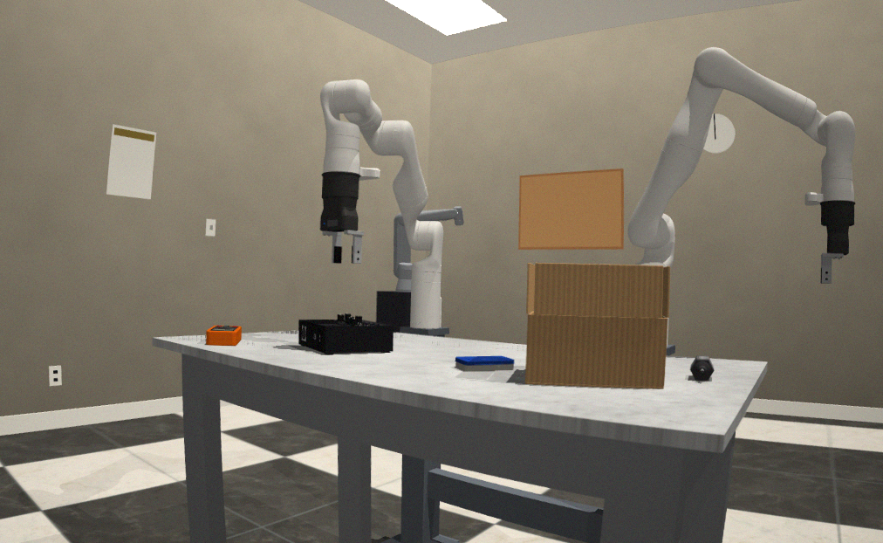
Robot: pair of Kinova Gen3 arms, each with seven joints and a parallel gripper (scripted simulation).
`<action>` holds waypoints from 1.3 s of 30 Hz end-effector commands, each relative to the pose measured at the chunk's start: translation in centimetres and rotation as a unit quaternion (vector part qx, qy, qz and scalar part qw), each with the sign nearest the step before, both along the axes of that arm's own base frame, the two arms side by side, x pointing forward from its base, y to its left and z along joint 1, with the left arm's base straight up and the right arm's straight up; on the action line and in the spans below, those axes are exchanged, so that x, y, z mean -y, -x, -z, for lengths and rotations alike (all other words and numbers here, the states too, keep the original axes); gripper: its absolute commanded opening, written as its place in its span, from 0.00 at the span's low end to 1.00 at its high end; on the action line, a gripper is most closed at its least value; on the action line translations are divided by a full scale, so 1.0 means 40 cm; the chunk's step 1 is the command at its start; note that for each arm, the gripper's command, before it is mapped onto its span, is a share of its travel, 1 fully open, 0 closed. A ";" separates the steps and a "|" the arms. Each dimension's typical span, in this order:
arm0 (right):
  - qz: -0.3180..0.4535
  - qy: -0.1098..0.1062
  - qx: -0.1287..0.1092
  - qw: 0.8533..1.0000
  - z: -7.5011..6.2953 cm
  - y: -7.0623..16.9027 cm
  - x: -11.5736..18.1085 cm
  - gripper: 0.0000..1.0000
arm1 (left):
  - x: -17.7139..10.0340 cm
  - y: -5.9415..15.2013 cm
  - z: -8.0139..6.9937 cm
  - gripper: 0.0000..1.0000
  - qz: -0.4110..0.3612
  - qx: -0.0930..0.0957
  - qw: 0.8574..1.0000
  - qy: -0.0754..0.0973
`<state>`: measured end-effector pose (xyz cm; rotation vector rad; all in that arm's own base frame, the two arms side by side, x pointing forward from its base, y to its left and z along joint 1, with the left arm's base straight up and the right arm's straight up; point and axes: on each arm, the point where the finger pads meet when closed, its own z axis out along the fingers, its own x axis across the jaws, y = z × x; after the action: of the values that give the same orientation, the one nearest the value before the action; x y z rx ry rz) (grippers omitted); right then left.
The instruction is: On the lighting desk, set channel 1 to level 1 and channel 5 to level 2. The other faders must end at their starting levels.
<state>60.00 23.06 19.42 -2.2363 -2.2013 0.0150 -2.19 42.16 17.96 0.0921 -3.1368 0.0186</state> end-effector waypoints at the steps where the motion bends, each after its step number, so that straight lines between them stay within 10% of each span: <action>1: 0.001 -0.002 0.005 1.000 -0.002 -0.008 -0.004 1.00 | -0.007 0.000 -0.002 1.00 0.004 0.002 1.000 -0.006; 39: -0.232 -0.001 0.003 0.973 0.034 -0.016 0.000 1.00 | -0.007 0.000 -0.002 1.00 0.004 0.002 1.000 -0.006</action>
<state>60.29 22.94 18.29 -1.7524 -2.5970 0.0130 -2.19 42.16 17.96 0.0921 -3.1368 0.0186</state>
